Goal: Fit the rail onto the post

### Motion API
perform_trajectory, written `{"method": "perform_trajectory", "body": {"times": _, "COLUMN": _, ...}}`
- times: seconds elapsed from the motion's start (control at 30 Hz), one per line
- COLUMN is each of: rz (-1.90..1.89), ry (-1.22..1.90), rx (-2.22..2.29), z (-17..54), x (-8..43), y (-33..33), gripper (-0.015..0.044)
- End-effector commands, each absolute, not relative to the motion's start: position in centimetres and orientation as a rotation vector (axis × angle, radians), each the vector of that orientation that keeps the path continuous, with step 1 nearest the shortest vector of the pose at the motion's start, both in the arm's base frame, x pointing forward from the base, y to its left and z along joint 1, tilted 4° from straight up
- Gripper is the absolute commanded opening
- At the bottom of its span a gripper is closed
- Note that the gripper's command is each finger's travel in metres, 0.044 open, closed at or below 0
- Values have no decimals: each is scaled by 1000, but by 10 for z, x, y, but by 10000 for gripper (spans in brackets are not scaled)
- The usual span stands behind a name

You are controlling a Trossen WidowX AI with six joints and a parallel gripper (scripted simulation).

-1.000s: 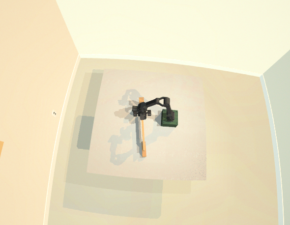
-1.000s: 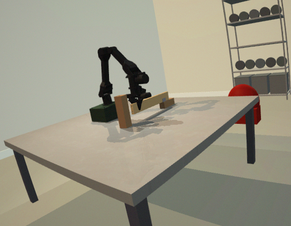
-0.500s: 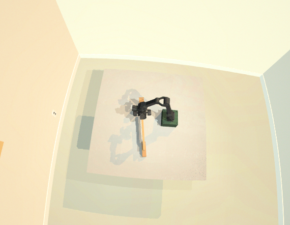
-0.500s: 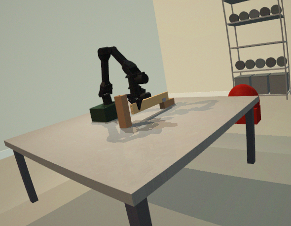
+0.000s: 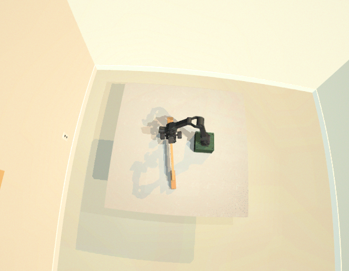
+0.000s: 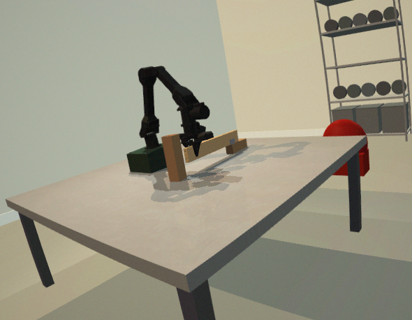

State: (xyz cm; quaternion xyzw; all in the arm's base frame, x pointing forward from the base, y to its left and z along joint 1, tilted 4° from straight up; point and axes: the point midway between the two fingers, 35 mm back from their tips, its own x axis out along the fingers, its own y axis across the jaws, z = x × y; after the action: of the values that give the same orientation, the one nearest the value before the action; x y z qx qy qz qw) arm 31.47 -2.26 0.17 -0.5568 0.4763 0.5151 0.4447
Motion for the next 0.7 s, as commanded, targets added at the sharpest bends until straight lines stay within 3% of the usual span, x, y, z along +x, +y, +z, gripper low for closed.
{"method": "perform_trajectory", "body": {"times": 0.0, "rz": 1273, "ry": 1177, "rx": -1387, "z": 2, "x": 317, "y": -25, "gripper": 0}}
{"method": "perform_trajectory", "body": {"times": 0.67, "rz": 1273, "ry": 1177, "rx": -1388, "z": 4, "x": 318, "y": -30, "gripper": 0}}
